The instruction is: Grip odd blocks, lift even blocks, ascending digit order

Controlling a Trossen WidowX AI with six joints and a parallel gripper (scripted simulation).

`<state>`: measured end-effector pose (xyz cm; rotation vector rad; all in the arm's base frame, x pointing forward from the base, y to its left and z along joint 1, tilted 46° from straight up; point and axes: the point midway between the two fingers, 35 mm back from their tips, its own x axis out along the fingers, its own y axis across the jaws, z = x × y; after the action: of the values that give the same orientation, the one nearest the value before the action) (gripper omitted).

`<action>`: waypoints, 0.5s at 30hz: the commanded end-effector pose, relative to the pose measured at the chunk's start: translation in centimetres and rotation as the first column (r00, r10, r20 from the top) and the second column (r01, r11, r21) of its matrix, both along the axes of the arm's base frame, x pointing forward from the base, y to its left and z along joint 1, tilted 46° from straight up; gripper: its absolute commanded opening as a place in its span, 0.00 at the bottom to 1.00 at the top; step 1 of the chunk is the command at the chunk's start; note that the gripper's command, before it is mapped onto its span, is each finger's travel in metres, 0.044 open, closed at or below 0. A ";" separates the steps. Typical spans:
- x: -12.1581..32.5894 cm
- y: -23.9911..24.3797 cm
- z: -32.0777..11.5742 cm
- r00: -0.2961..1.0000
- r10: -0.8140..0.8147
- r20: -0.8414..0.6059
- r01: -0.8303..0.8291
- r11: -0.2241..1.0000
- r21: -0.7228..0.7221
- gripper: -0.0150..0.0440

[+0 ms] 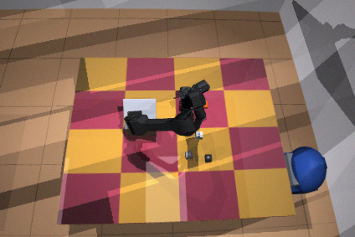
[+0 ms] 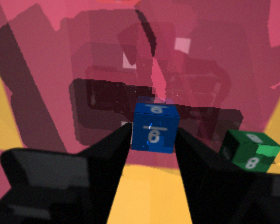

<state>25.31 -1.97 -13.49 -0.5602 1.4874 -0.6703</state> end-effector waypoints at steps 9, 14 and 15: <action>0.0 -0.1 0.0 1.000 0.004 -0.003 -0.004 1.000 -0.005 0.93; 0.1 2.5 2.5 1.000 0.004 -0.002 -0.004 1.000 -0.004 0.93; 0.1 2.5 2.5 1.000 0.004 -0.002 -0.004 1.000 -0.004 0.93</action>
<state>24.69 -0.73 -12.03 -0.5889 1.5069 -0.6751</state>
